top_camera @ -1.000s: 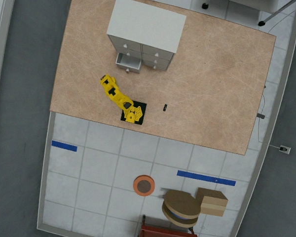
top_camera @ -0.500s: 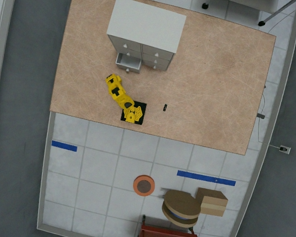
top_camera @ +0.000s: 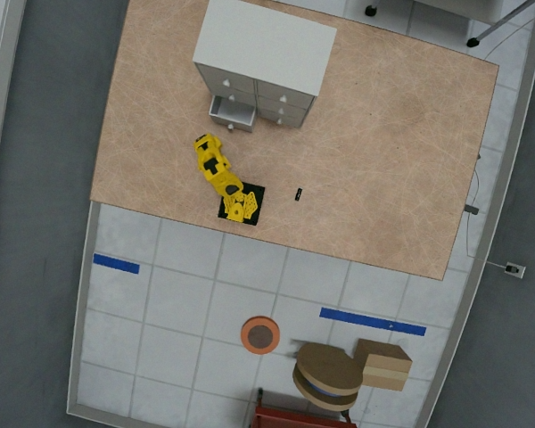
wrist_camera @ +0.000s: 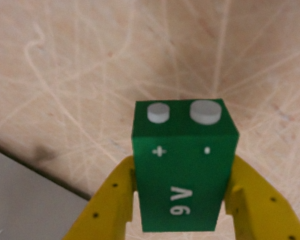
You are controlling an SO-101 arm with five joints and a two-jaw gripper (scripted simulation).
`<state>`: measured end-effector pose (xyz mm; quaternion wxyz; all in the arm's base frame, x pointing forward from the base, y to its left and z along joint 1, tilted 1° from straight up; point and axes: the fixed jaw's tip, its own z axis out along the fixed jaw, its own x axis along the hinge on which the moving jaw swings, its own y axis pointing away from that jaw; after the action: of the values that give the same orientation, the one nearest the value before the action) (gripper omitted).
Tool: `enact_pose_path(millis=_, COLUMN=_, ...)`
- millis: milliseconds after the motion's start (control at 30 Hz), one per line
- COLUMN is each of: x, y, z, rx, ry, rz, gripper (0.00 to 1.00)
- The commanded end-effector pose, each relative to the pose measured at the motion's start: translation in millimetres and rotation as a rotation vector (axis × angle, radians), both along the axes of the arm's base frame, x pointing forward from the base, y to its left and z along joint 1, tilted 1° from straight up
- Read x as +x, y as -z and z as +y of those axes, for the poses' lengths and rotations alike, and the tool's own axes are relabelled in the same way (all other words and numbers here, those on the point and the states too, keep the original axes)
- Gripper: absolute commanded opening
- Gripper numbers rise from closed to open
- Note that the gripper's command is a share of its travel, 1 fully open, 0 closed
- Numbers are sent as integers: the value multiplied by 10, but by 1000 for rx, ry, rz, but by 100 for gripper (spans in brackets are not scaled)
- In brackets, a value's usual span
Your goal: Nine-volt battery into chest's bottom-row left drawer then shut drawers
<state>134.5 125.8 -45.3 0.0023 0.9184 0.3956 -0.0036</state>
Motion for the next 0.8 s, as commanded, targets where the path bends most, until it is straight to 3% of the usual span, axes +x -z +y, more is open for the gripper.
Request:
enact_pose_path(millis=0, x=18, y=-27, z=4, rx=15, ry=-5, rz=-12, gripper=0)
enact_pose_path(millis=433, x=126, y=-26, z=-401, rx=13, ry=208, rz=-14, gripper=0)
enact_pose_path(millis=600, x=126, y=-26, z=-401, rx=13, ry=208, rz=-14, gripper=0)
enact_pose_path(millis=767, x=181, y=-25, z=-567, rx=12, ry=310, rz=-14, gripper=0)
